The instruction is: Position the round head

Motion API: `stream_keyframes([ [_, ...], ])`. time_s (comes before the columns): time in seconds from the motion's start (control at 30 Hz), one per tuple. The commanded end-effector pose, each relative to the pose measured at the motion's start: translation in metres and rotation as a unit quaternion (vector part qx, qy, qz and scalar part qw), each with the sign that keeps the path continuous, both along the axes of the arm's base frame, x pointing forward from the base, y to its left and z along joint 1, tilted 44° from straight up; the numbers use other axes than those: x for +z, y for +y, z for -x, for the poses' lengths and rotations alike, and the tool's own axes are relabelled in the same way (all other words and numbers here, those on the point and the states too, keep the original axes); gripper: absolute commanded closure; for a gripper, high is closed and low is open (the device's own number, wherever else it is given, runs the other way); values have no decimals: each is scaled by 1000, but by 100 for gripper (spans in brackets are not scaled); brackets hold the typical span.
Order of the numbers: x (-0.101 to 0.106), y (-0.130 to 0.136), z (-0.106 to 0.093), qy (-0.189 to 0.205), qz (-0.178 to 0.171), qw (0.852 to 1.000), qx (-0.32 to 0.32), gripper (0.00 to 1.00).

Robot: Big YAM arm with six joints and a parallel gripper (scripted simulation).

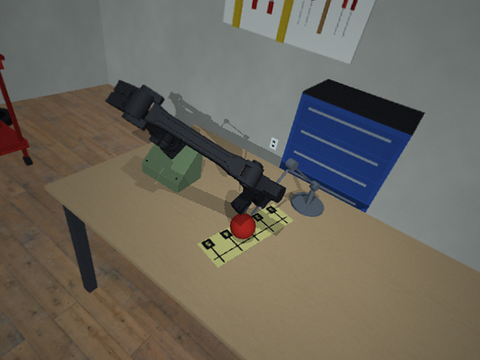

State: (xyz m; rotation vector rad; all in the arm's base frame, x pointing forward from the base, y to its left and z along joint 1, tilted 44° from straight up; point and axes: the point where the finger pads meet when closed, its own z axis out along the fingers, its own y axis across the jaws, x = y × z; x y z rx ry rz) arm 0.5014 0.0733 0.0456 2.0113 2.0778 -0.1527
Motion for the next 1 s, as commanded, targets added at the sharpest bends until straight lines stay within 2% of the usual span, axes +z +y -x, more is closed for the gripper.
stream_keyframes([
  [0.0,61,-33,-22,-40,8,999,1,100],
  [0.43,53,-8,-23,-40,8,999,1,100],
  [0.97,51,-6,-23,-40,8,999,1,100],
])
